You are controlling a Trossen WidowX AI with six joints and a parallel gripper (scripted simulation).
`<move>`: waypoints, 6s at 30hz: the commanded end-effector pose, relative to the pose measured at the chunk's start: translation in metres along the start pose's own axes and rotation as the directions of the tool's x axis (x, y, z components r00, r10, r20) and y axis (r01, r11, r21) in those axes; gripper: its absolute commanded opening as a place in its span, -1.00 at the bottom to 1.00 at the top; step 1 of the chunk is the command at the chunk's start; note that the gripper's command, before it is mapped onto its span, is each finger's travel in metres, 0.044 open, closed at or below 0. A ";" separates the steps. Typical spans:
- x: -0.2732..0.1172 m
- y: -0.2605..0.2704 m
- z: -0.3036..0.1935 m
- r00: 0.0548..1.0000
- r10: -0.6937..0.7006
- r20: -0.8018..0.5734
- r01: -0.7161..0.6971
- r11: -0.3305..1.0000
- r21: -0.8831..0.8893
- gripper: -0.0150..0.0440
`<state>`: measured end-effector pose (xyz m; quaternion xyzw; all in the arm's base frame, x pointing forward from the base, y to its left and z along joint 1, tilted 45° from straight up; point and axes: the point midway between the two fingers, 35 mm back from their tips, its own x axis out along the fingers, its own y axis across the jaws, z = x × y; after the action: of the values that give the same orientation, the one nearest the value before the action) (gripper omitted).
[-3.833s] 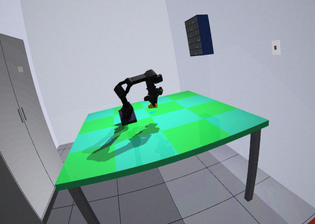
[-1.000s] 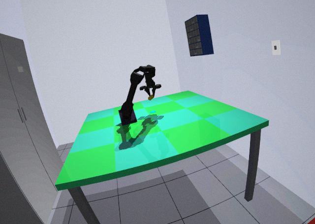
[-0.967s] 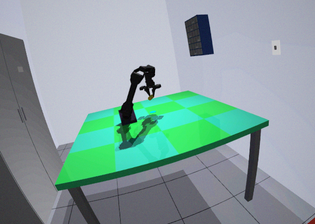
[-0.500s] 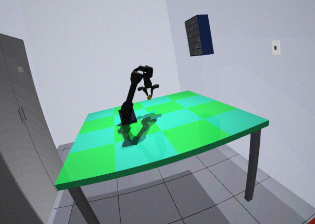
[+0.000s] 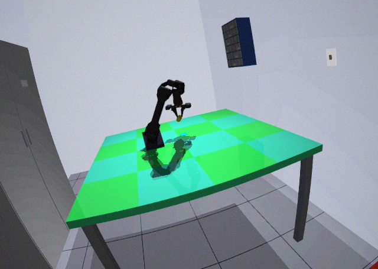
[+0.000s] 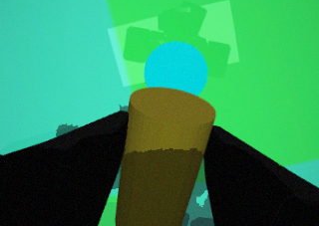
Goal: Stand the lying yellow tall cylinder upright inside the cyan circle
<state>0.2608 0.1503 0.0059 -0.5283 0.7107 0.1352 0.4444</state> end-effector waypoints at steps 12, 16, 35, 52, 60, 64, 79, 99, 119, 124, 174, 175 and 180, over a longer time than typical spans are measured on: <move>0.007 0.002 -0.001 0.993 0.073 0.092 -0.074 0.997 0.007 -0.14; 0.009 0.002 -0.001 0.989 0.089 0.116 -0.090 0.996 0.008 -0.14; 0.016 0.003 -0.001 0.960 0.155 0.235 -0.160 0.987 0.005 -0.14; 0.020 0.004 0.000 0.918 0.197 0.345 -0.208 0.978 -0.007 -0.14; 0.021 0.003 0.000 0.893 0.211 0.396 -0.224 0.974 -0.014 -0.14; 0.022 0.003 0.000 0.880 0.217 0.422 -0.231 0.973 -0.018 -0.14; 0.023 0.003 0.000 0.824 0.231 0.517 -0.249 0.968 -0.036 -0.14; 0.023 0.001 -0.001 0.737 0.231 0.636 -0.251 0.966 -0.060 -0.14; 0.021 -0.001 -0.004 0.636 0.211 0.742 -0.230 0.970 -0.079 -0.14; 0.021 -0.001 -0.005 0.609 0.204 0.767 -0.220 0.972 -0.083 -0.14; 0.010 -0.005 -0.022 0.316 0.085 0.945 -0.060 0.996 -0.069 -0.14; 0.010 -0.005 -0.023 0.310 0.082 0.947 -0.056 0.996 -0.068 -0.14; 0.008 -0.005 -0.025 0.279 0.067 0.958 -0.033 0.998 -0.060 -0.14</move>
<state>0.2537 0.1267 0.0121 -0.3227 0.3336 0.4450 0.7659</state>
